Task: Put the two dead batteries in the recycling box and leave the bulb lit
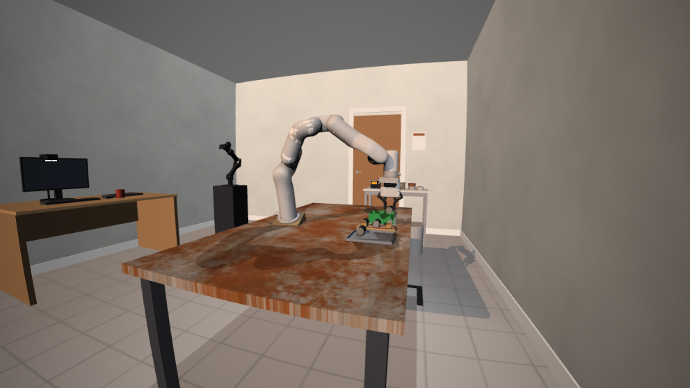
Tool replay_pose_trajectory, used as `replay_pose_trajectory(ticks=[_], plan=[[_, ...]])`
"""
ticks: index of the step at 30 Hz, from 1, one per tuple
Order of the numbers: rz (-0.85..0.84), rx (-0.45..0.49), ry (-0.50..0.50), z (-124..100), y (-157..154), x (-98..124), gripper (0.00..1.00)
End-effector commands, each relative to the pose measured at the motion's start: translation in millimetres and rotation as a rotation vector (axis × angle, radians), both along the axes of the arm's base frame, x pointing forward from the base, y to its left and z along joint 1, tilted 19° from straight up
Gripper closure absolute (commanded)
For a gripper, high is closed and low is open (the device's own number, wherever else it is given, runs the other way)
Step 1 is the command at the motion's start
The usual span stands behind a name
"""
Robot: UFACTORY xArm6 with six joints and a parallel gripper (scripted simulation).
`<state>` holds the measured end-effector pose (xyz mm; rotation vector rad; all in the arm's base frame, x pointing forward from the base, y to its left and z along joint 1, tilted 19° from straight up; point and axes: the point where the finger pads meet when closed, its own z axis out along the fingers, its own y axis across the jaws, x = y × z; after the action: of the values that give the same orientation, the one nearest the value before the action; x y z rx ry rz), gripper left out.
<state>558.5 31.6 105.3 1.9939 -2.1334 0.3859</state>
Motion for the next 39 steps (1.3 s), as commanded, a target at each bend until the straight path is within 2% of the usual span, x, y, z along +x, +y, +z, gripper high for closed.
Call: replay_pose_trajectory(ticks=[1, 6, 29, 39], plan=[[0.001, 0.001, -0.004, -15.5, -5.2, 1.8, 0.72], [0.001, 0.001, -0.004, -35.1, -11.8, 2.6, 0.72], [0.001, 0.001, -0.004, -41.2, -13.9, 2.8, 0.72], [0.001, 0.001, -0.004, -53.3, -18.0, 3.3, 0.72]])
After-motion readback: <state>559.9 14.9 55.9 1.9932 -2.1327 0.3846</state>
